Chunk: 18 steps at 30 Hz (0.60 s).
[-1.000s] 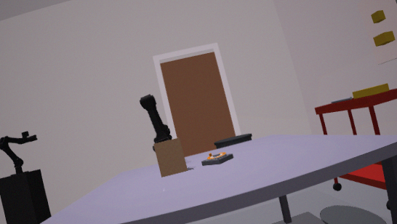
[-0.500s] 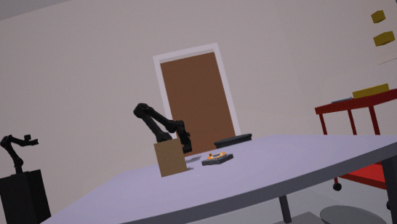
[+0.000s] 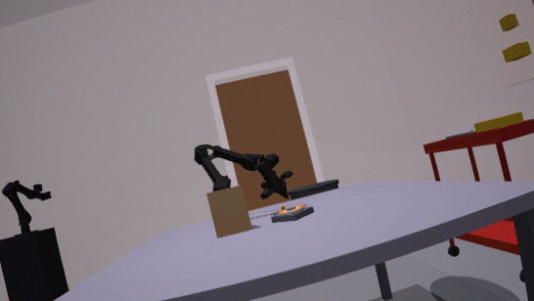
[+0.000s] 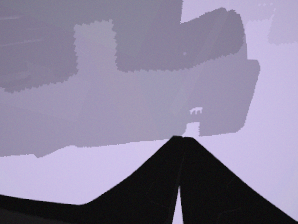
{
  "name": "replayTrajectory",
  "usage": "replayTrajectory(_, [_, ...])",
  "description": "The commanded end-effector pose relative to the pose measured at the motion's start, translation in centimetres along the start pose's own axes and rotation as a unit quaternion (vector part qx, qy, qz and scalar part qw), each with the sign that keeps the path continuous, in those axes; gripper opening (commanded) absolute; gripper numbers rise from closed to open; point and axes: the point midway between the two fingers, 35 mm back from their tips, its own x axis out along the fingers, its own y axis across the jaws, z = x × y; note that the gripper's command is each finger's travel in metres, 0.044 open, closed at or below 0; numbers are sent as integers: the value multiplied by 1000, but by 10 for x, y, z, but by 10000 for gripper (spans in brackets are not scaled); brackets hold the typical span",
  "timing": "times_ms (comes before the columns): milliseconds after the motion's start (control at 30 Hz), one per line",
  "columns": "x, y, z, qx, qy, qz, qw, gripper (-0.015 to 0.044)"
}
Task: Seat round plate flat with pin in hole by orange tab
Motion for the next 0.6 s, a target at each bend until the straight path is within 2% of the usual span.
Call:
replayTrajectory(0, [-5, 12, -65, 185, 66, 44, 980, 0])
replayTrajectory(133, [-21, 40, -125, 397, 124, 84, 905, 0])
replayTrajectory(233, [-29, 52, -143, 475, 139, 97, 863, 0])
replayTrajectory(400, [-60, 96, -183, 719, 162, 136, 662, 0])
replayTrajectory(433, [-61, 98, -184, 727, 162, 137, 653, 0])
replayTrajectory(533, [-73, 111, -189, 806, 157, 152, 550, 0])
replayTrajectory(567, [-74, 113, -190, 813, 156, 154, 540, 0])
